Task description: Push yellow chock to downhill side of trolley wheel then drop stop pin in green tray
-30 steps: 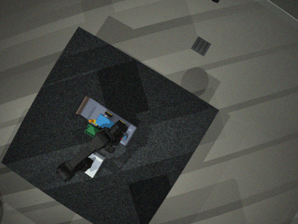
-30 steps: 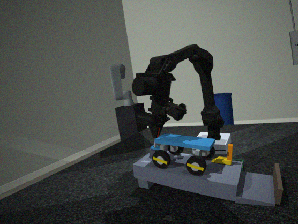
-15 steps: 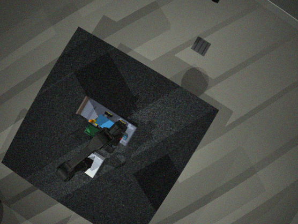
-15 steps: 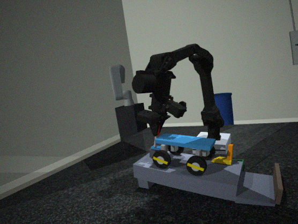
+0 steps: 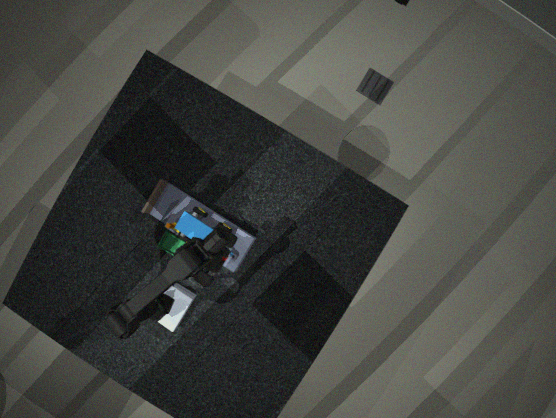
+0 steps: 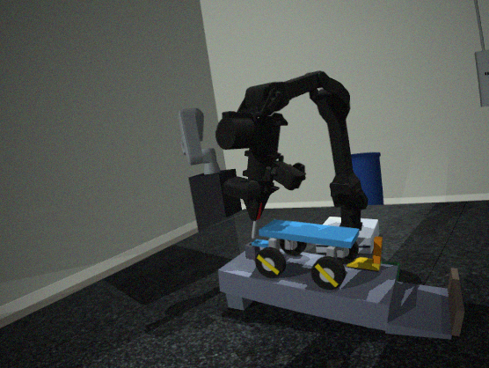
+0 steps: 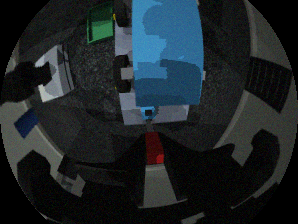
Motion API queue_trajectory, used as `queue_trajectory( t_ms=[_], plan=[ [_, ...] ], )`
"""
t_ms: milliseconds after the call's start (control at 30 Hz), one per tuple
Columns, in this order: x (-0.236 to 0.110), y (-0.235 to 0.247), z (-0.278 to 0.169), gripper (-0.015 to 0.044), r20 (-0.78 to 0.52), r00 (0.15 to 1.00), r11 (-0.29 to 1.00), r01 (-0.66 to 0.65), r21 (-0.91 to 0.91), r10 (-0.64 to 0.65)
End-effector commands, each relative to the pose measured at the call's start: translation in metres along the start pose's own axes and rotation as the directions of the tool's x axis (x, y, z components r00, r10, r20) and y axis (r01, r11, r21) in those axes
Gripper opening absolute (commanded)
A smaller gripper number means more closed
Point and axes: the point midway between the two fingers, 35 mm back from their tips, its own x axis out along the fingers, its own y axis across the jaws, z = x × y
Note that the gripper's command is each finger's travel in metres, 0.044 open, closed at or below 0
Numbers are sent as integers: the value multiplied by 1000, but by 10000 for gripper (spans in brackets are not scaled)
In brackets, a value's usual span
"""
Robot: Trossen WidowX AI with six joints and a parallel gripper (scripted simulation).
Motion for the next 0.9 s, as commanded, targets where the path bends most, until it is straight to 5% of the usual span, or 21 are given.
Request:
queue_trajectory(
  t_ms=[0,867],
  plan=[
    [-4,-2,-3,0,-8,1000,1000,4,5,-4],
    [-1,-2,-33,0,-11,1000,1000,4,5,-4]
  ],
)
